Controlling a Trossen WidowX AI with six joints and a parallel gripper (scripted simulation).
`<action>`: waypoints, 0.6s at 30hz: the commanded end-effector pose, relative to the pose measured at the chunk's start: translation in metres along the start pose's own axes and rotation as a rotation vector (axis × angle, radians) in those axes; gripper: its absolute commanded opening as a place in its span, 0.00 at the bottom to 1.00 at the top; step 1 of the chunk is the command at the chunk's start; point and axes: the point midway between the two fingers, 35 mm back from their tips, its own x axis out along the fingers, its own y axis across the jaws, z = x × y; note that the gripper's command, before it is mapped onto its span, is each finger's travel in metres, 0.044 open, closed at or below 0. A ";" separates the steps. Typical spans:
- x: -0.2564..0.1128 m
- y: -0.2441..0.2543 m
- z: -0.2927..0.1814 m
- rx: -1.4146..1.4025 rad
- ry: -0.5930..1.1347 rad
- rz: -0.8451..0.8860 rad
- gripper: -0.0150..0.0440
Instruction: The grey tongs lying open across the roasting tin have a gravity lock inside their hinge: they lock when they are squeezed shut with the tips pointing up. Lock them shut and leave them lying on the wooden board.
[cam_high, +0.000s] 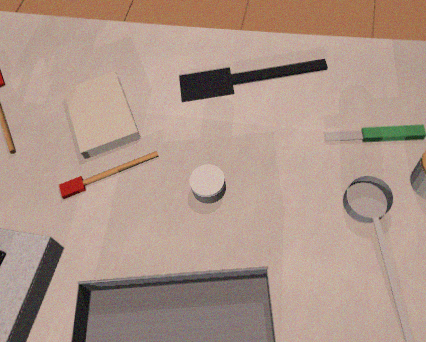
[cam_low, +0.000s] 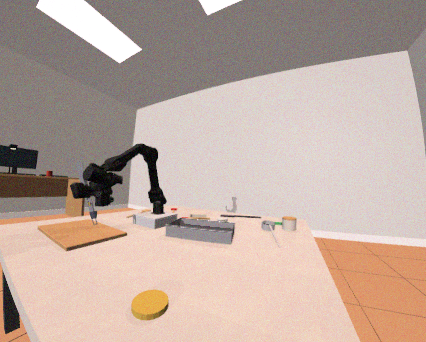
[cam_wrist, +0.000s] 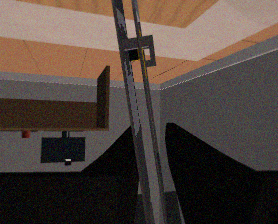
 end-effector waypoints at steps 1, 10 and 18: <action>0.010 0.000 -0.002 0.009 -0.089 0.015 0.00; 0.024 -0.002 0.007 0.006 -0.306 0.031 0.00; 0.035 -0.001 0.015 -0.030 -0.546 0.041 0.00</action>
